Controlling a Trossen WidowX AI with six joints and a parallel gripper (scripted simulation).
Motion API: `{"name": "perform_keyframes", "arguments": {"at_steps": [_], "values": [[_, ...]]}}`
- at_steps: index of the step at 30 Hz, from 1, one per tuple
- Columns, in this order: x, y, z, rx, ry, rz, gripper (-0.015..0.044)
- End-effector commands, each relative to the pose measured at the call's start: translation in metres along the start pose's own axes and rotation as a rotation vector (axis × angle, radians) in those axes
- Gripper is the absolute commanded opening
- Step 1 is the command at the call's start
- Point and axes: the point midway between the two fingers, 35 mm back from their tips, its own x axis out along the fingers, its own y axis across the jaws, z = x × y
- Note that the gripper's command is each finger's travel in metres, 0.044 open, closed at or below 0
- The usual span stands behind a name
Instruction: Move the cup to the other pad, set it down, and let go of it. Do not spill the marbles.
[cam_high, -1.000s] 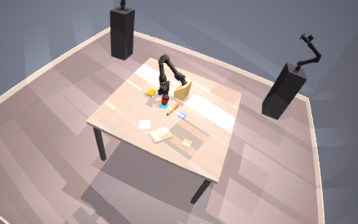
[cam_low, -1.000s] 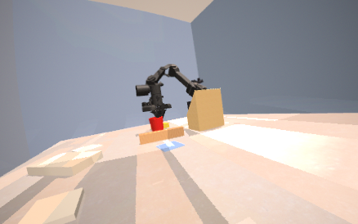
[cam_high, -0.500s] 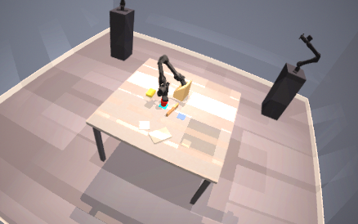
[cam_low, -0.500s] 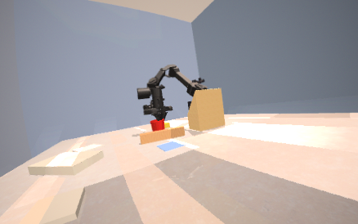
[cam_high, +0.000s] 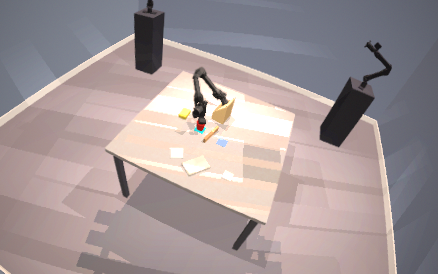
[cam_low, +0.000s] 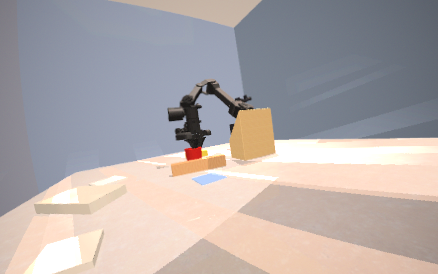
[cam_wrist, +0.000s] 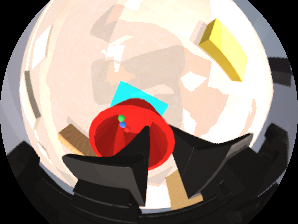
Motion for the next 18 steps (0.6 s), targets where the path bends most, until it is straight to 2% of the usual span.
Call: {"name": "perform_keyframes", "arguments": {"at_steps": [1,18], "values": [[0.0,0.0,0.0,0.002,0.0,0.0,0.0128],[-0.016,0.001,0.0,0.0,0.001,0.001,0.0128]]}}
